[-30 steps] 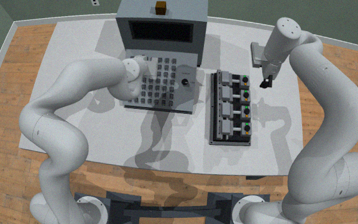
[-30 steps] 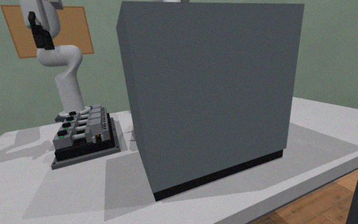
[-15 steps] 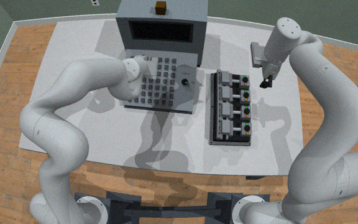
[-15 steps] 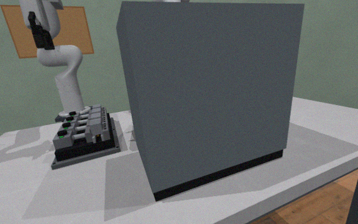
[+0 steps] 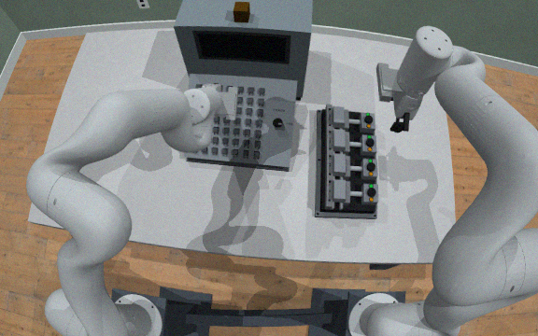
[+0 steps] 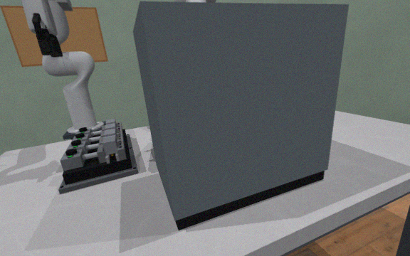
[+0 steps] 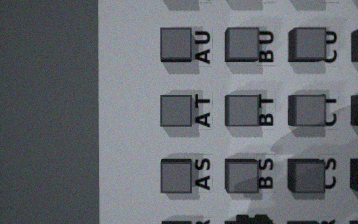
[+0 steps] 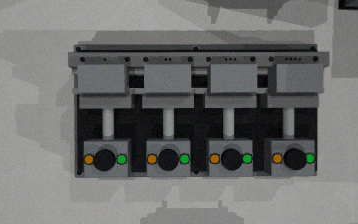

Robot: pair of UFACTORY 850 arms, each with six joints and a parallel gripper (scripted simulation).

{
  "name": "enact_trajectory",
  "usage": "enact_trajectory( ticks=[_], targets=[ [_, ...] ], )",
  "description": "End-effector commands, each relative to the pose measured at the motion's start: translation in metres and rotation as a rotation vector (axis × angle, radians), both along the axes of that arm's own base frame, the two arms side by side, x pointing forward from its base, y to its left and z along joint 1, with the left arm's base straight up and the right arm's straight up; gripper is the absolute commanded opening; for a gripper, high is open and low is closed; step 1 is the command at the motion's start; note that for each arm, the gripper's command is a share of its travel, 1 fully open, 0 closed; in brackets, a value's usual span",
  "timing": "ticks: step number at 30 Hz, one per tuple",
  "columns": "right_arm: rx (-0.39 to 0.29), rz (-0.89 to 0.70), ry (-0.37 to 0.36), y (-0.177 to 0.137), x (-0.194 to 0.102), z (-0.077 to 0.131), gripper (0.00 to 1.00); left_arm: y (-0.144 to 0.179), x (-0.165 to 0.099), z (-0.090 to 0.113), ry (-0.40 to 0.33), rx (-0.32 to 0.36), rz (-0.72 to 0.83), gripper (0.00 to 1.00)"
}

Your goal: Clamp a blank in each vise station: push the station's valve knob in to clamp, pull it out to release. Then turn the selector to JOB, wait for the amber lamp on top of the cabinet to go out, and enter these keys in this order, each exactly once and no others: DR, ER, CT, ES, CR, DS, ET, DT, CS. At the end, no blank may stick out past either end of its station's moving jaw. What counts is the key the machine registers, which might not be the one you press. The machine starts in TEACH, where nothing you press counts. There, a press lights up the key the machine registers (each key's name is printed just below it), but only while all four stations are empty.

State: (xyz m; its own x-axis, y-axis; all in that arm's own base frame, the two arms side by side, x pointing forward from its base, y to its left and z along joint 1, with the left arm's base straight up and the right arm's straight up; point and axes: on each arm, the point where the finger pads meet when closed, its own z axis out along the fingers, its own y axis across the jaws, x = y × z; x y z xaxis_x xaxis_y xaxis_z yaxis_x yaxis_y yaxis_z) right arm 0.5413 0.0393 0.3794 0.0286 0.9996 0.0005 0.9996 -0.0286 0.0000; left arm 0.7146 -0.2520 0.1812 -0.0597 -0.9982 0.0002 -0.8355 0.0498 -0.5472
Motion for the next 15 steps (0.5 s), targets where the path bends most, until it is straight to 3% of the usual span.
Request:
enact_trajectory(
  ticks=[1,15],
  targets=[
    [0.0,0.0,-0.002,0.0,0.0006,0.0011,1.0,-0.0248,-0.0228,-0.0126,-0.002,-0.001,-0.001,0.0],
    [0.0,0.0,-0.002,0.0,0.0006,0.0011,1.0,-0.0302,-0.0279,-0.0157,-0.002,-0.001,-0.001,0.0]
  ],
)
